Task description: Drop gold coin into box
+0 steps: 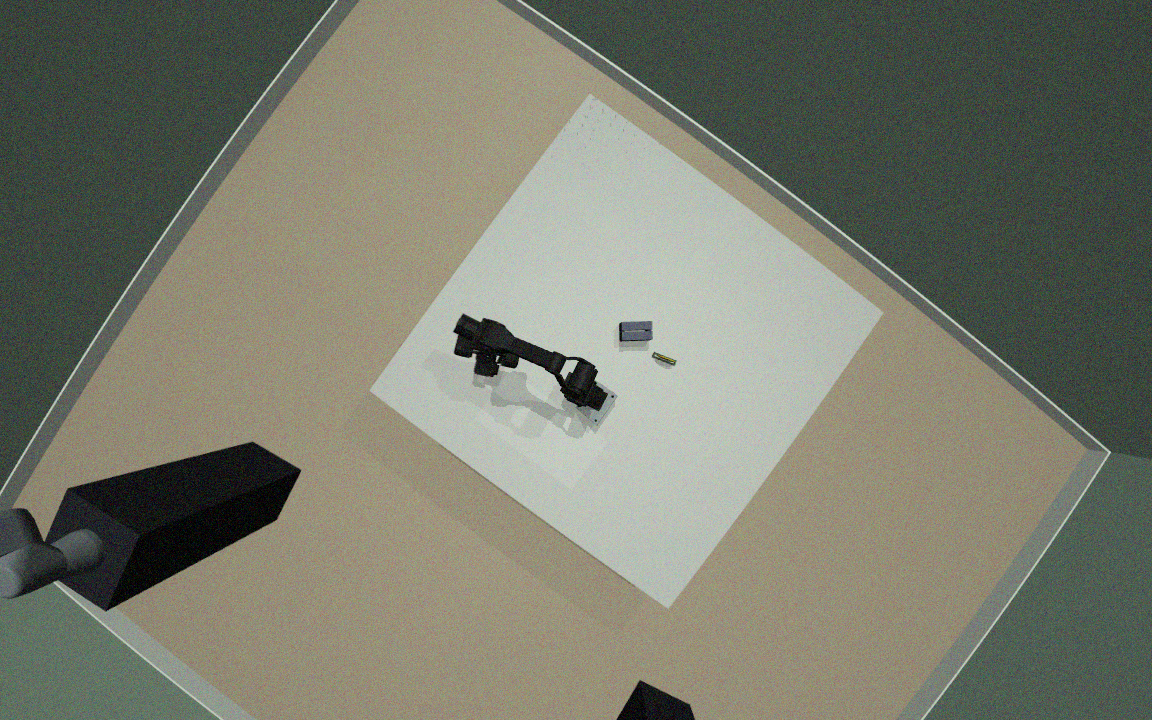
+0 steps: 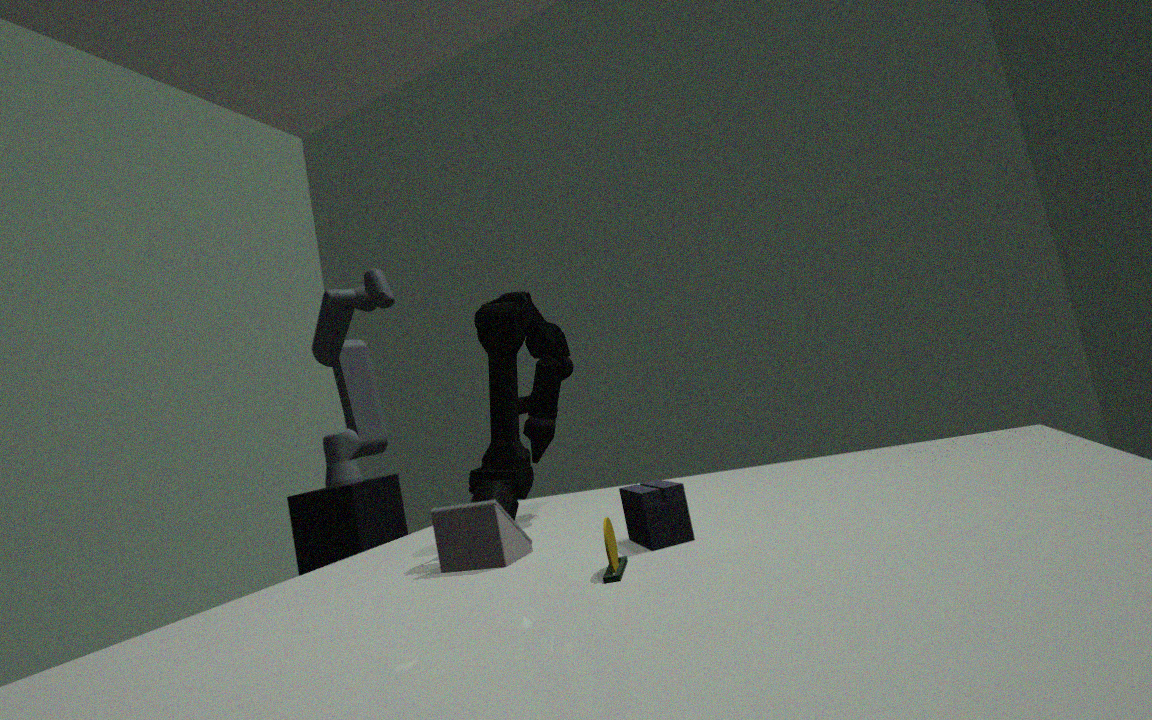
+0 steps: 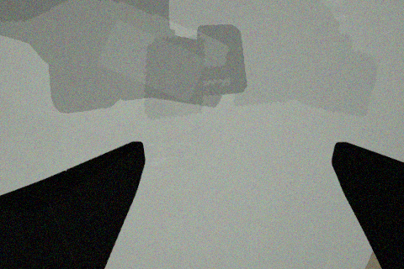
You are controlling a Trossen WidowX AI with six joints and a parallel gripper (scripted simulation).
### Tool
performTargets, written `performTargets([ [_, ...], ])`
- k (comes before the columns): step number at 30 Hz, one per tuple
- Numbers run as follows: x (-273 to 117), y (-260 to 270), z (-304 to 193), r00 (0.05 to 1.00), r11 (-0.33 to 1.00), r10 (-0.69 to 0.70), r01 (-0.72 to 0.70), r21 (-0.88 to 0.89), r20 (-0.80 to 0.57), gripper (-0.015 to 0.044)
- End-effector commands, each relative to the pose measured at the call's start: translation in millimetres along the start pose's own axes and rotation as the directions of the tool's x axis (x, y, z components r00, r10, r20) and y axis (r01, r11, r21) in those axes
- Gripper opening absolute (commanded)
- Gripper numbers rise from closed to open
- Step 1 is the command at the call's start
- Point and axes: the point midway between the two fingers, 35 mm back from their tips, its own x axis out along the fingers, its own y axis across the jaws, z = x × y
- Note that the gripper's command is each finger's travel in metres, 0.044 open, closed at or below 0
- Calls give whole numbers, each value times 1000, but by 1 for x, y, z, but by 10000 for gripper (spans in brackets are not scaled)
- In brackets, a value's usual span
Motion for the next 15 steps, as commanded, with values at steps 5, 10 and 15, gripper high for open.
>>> performTargets([
  [5,18,10,-39,990,960,104,-76,269,-92,269],
  [10,32,36,-100,951,766,253,-83,638,-180,161],
  [15,28,74,-159,897,458,381,27,889,-223,161],
])
